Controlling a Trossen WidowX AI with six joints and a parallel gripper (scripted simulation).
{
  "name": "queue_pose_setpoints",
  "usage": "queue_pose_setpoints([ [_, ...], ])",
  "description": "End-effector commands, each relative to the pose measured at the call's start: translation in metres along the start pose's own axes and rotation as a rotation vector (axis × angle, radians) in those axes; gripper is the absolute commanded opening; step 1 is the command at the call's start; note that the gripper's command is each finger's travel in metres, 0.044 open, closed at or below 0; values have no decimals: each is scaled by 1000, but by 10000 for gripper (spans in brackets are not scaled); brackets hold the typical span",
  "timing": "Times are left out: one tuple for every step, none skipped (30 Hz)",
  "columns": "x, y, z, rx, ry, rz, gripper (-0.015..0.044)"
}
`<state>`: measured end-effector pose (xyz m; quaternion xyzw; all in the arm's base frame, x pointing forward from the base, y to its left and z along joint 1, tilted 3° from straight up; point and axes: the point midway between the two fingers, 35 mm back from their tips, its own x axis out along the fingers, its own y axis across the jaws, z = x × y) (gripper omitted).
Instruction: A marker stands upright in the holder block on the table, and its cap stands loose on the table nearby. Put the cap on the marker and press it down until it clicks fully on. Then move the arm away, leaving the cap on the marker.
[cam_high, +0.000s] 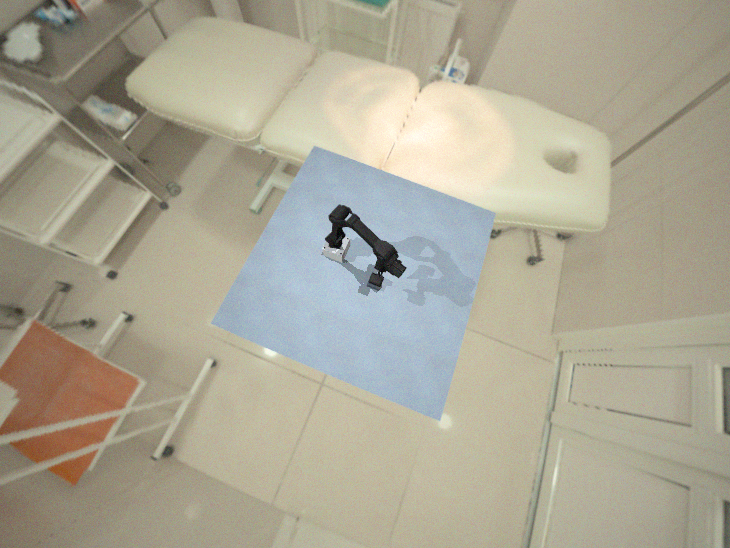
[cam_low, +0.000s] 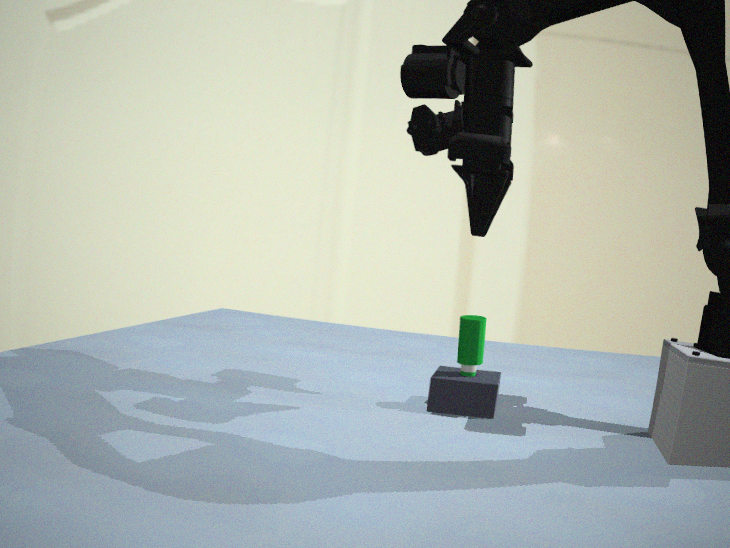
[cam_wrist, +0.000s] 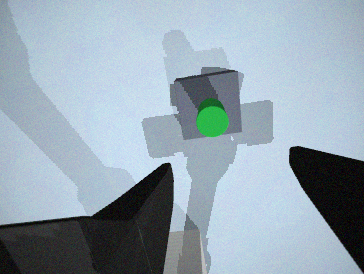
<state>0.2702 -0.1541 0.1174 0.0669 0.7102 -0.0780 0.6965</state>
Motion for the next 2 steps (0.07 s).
queue_pose_setpoints([
  [-1,0,0,3,1,0,420],
  [-1,0,0,3,1,0,440],
])
